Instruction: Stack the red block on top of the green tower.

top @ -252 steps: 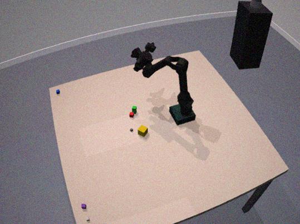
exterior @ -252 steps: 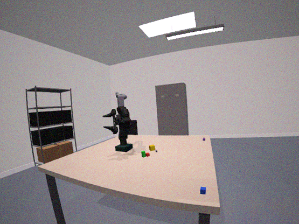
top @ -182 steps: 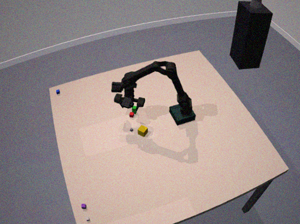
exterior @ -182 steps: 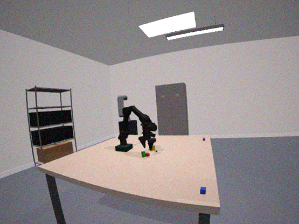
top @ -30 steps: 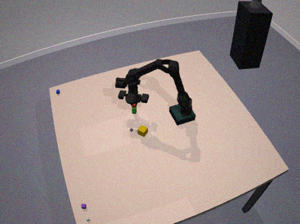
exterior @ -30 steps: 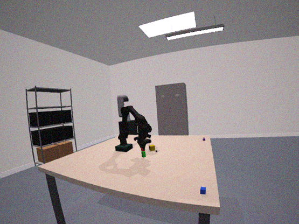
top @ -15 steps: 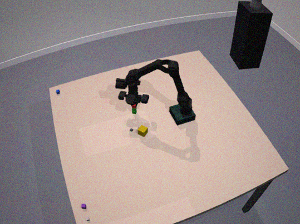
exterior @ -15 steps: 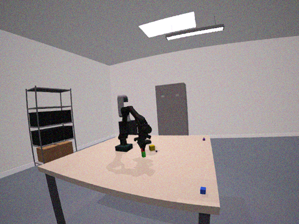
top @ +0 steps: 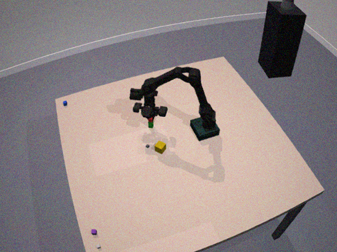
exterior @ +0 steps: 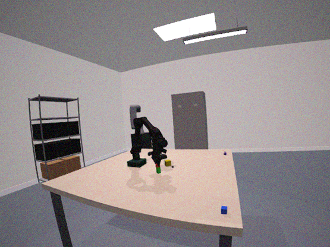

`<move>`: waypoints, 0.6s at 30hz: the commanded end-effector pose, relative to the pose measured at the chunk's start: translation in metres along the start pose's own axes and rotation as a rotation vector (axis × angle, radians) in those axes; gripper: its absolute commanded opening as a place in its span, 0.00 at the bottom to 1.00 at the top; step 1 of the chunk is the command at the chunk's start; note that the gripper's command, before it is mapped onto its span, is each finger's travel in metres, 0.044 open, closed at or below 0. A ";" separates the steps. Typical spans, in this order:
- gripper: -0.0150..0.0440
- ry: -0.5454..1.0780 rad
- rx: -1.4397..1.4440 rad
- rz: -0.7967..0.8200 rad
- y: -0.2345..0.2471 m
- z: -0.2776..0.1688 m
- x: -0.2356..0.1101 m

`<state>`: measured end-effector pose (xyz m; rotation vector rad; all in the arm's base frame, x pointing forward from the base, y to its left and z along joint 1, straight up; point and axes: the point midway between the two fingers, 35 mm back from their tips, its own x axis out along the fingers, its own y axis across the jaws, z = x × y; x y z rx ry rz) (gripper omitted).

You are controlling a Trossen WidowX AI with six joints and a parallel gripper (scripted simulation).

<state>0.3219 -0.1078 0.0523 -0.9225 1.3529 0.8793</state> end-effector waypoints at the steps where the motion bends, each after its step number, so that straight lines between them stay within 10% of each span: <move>1: 0.25 0.001 -0.002 0.001 0.000 0.000 0.001; 10: 0.25 0.001 -0.002 0.001 0.000 0.000 -0.006; 18: 0.61 0.001 0.000 0.007 0.001 0.000 0.000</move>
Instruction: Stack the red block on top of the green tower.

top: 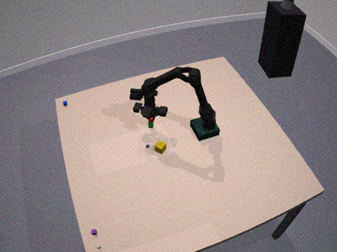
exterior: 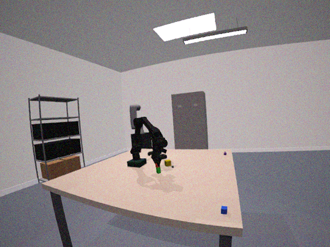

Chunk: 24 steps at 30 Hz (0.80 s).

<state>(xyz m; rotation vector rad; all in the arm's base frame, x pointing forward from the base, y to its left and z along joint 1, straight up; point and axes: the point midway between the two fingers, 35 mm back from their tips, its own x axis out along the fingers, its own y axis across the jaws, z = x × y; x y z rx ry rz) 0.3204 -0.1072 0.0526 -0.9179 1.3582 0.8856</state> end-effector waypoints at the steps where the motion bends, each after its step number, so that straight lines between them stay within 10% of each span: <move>1: 0.65 0.000 0.000 -0.001 0.000 0.000 0.000; 9: 1.00 0.000 0.000 -0.001 0.000 0.000 0.000; 24: 1.00 0.000 0.000 -0.001 0.000 0.000 0.000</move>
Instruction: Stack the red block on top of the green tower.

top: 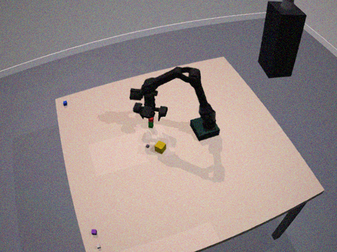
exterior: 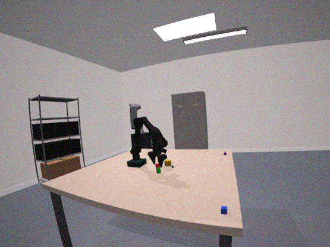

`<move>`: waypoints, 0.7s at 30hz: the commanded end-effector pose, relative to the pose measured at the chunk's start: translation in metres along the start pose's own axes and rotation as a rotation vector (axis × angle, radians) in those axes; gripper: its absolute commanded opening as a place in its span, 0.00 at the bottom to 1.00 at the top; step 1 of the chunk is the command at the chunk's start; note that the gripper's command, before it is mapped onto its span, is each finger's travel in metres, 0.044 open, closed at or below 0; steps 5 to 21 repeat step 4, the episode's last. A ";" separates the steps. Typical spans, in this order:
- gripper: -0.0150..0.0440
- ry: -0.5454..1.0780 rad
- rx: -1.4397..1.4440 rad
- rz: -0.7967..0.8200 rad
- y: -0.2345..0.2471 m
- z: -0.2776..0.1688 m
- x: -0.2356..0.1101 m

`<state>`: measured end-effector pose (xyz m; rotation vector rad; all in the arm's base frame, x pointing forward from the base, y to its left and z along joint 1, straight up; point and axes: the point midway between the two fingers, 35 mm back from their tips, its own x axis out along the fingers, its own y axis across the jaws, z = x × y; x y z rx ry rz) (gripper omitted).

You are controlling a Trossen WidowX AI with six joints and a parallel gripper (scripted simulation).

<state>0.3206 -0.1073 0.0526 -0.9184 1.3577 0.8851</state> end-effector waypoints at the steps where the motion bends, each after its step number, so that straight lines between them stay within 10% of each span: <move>1: 1.00 0.000 0.000 0.000 0.000 0.000 0.000; 21: 1.00 0.000 0.000 0.000 0.000 0.000 0.000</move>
